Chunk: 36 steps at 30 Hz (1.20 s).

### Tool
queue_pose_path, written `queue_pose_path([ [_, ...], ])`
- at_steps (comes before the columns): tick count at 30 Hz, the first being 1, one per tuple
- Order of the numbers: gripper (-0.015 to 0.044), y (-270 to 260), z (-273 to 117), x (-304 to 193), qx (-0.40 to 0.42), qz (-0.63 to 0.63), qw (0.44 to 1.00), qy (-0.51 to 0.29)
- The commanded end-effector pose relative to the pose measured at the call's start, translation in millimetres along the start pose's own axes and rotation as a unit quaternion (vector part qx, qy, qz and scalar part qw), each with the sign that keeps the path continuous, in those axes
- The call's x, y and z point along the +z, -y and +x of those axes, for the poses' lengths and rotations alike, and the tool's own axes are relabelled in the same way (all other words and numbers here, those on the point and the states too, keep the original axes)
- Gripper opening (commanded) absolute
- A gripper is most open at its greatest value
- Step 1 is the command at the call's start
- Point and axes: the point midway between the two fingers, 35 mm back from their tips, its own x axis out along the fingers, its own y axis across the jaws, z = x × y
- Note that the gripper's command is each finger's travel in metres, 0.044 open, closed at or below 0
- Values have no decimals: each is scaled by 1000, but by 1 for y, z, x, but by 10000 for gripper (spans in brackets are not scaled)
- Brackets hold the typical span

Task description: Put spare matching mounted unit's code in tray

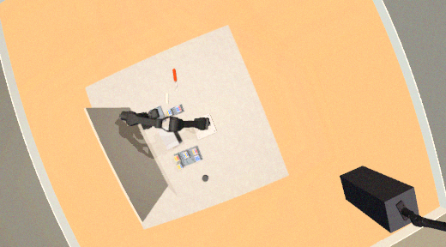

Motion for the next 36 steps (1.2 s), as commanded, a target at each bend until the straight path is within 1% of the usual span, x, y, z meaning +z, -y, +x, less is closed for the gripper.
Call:
queue_pose_path([
  [1,0,0,4,0,0,-3,1000,0],
  [36,0,0,29,0,0,-3,1000,0],
])
